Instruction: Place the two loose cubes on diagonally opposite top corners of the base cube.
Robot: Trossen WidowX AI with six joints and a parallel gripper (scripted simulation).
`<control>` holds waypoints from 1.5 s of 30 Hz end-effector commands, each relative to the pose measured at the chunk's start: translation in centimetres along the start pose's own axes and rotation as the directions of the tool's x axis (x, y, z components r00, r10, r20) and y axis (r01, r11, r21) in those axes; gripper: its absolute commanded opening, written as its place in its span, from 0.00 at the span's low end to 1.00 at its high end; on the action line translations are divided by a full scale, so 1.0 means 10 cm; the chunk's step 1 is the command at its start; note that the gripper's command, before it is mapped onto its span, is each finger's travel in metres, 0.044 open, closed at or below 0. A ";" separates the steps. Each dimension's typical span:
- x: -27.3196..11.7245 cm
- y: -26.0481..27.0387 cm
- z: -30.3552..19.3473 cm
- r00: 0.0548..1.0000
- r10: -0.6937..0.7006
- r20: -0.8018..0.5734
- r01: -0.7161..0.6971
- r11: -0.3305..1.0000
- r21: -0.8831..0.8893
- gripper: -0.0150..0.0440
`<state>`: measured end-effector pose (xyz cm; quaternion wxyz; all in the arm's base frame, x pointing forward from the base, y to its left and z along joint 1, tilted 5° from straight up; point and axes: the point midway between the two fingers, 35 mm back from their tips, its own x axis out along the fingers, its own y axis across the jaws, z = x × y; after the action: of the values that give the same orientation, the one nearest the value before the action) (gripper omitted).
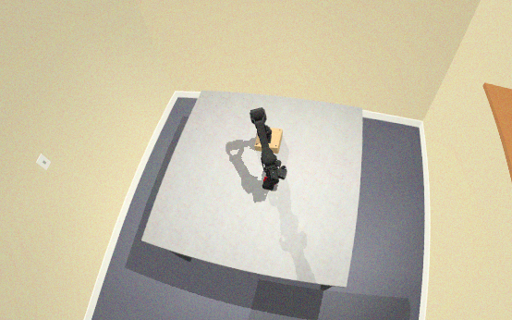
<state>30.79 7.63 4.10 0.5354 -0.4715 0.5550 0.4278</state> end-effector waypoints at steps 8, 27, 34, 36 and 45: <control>0.17 0.01 0.00 1.000 0.000 -0.011 0.000 1.000 -0.017 0.43; 0.19 0.01 0.00 1.000 0.000 -0.011 0.000 1.000 -0.017 0.43; 0.19 0.01 0.00 1.000 0.000 -0.011 0.000 1.000 -0.017 0.60; 0.19 0.01 0.00 1.000 0.000 -0.011 0.000 1.000 -0.017 0.60; 0.05 0.01 0.00 1.000 0.004 -0.008 -0.004 1.000 -0.013 0.60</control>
<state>30.51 7.56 2.98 0.5262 -0.4751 0.5571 0.4324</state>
